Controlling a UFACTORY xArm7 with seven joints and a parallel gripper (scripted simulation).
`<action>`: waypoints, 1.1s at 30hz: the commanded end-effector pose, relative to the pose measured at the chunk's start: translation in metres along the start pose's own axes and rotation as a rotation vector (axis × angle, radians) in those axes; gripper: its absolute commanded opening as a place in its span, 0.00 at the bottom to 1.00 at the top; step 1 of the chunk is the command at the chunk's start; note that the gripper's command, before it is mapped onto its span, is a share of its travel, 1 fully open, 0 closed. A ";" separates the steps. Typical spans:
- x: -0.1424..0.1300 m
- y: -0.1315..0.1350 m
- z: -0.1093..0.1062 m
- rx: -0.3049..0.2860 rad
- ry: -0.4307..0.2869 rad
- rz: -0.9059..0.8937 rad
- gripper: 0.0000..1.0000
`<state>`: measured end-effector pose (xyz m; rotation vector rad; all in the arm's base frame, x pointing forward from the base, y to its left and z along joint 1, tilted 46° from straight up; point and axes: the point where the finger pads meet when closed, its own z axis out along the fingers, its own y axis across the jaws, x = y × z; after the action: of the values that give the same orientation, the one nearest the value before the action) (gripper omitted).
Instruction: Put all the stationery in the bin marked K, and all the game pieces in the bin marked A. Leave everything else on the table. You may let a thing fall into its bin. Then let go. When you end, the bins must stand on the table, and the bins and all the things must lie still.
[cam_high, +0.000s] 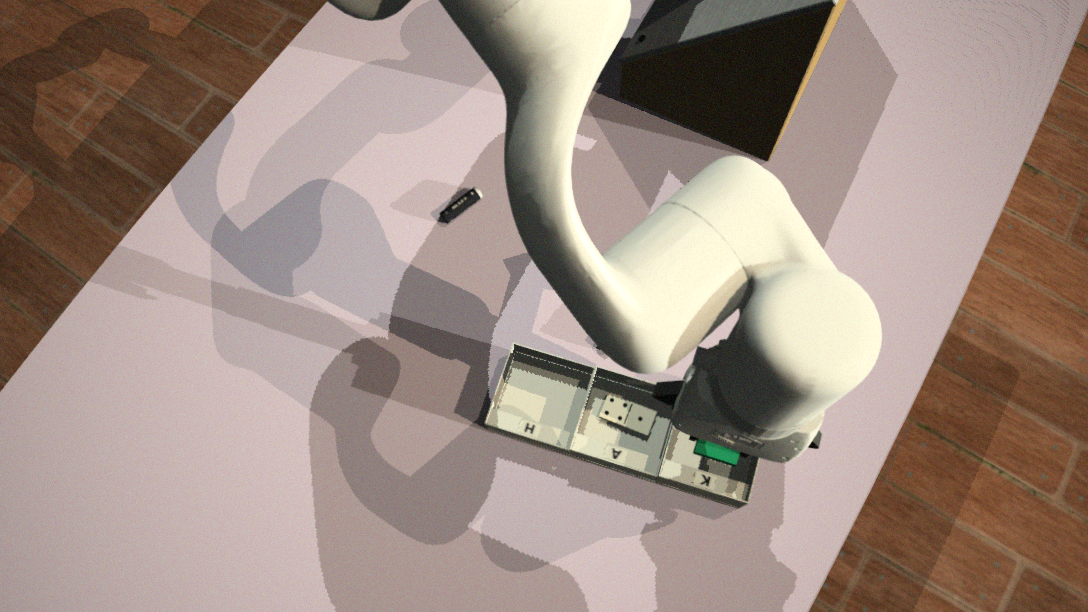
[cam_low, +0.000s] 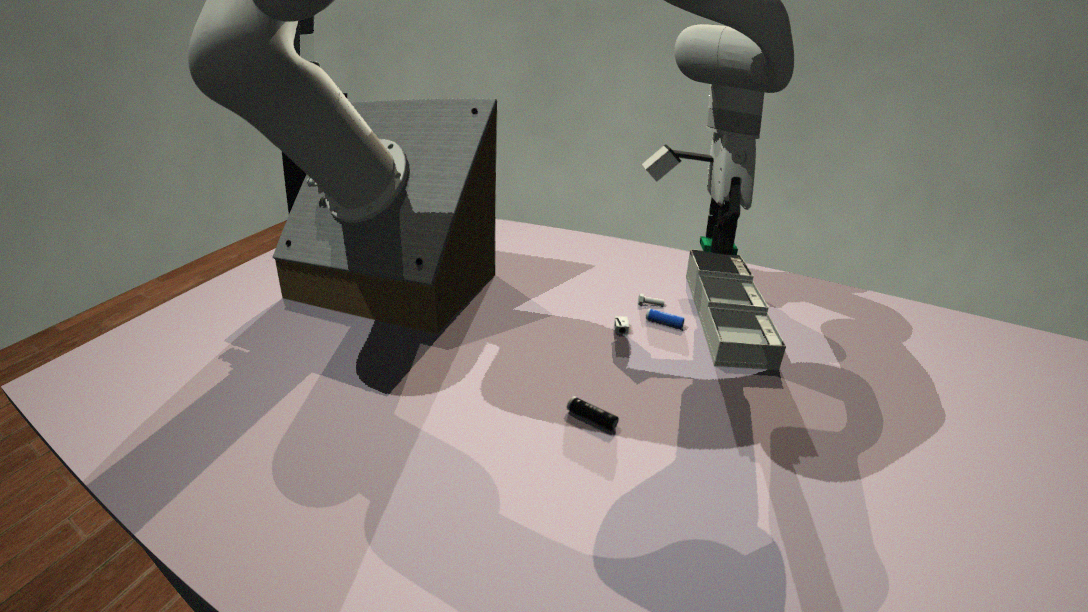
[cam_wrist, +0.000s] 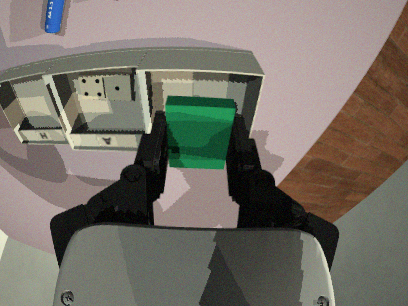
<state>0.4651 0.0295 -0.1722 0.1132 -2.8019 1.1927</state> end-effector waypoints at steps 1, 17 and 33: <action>-0.001 0.001 -0.003 -0.003 0.000 -0.015 0.00; -0.002 0.001 0.009 -0.002 0.000 -0.015 0.00; -0.001 0.001 0.037 -0.002 0.000 -0.015 0.00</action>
<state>0.4631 0.0055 -0.1950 0.1316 -2.7916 1.1892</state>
